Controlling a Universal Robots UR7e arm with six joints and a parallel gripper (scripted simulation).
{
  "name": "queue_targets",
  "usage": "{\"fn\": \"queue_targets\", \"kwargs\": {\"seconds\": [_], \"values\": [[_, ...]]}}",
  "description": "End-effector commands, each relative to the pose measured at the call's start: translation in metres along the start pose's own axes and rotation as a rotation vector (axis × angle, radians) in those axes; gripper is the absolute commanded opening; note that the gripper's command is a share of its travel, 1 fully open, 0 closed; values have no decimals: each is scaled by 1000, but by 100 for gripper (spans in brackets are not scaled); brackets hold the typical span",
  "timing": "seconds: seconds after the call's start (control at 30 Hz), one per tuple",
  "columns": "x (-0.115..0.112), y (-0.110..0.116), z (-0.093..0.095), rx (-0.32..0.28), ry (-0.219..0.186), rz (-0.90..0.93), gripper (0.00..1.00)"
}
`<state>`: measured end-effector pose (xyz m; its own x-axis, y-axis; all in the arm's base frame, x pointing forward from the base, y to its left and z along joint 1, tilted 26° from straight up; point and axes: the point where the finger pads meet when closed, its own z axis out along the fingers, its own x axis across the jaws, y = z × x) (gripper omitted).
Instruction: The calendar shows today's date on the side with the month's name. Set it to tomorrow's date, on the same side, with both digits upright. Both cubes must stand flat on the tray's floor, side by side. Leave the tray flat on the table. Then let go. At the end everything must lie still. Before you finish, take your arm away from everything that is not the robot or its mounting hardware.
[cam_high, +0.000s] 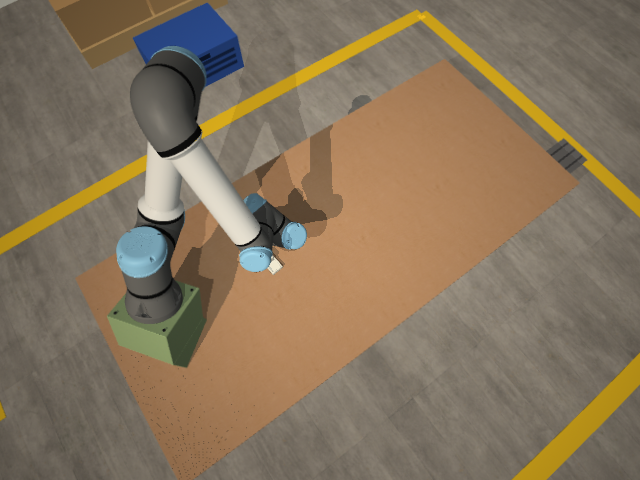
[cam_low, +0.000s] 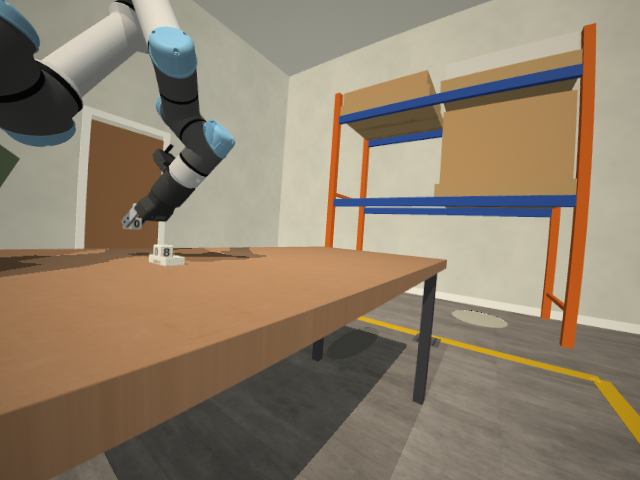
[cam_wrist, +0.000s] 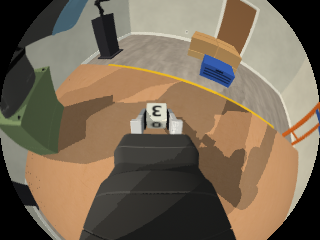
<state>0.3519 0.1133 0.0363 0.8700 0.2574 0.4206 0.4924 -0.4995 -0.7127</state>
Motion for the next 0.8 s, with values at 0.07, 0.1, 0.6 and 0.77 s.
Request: {"fn": "queue_targets", "kwargs": {"seconds": [0.07, 0.1, 0.6, 0.77], "values": [[1, 0, -1, 3, 1, -5, 57], [1, 0, -1, 4, 1, -5, 57], [1, 1, 1, 5, 0, -4, 57], [1, 4, 4, 5, 0, -4, 57]]}}
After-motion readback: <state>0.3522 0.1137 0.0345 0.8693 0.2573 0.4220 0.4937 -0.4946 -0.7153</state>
